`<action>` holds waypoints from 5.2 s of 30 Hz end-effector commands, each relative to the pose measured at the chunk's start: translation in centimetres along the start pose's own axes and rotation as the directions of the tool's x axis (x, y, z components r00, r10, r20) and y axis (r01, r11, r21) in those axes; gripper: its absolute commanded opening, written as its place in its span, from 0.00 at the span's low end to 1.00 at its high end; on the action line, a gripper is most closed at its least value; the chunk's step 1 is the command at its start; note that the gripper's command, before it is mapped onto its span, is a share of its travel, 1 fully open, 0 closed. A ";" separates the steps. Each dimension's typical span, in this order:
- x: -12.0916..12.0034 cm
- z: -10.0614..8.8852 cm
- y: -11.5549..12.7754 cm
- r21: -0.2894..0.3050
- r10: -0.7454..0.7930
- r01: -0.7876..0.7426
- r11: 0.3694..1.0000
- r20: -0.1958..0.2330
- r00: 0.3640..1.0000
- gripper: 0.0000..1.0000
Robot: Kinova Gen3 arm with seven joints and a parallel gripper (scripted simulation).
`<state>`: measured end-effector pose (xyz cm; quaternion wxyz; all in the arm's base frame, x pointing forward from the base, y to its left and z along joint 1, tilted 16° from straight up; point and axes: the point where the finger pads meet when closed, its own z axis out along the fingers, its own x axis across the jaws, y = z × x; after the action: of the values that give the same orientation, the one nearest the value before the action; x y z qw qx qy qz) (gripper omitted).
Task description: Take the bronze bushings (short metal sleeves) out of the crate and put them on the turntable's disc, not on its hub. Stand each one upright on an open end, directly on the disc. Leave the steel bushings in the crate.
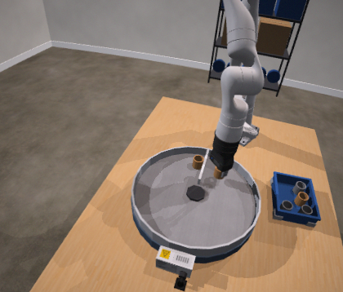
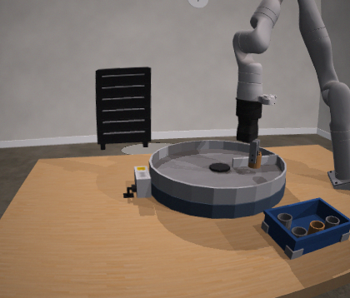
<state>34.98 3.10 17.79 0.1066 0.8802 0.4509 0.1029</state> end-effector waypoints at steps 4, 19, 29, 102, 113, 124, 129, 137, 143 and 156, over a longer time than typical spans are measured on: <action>0.0 1.0 -0.2 0.005 -0.002 0.002 1.000 0.002 1.000 0.00; 0.0 1.6 -0.2 0.005 -0.002 0.002 1.000 0.002 1.000 0.00; 0.0 1.6 -0.2 0.005 -0.002 0.002 1.000 0.002 1.000 0.00; 0.0 2.2 -0.2 0.005 -0.002 0.002 1.000 0.002 1.000 0.00; 0.0 2.2 -0.2 0.005 -0.002 0.002 1.000 0.002 1.000 0.00; 0.0 2.2 -0.2 0.005 -0.002 0.002 1.000 0.002 1.000 0.38; 0.0 2.2 -0.2 0.005 -0.002 0.002 1.000 0.002 1.000 0.38; 0.0 2.2 -0.2 0.005 -0.002 0.002 1.000 0.002 1.000 0.38; 0.0 2.2 -0.2 0.005 -0.002 0.002 1.000 0.002 1.000 0.38; 0.0 2.0 -0.2 0.005 -0.002 0.002 1.000 0.002 1.000 0.38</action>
<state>35.37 2.98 15.64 0.1042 0.8803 0.4521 0.0996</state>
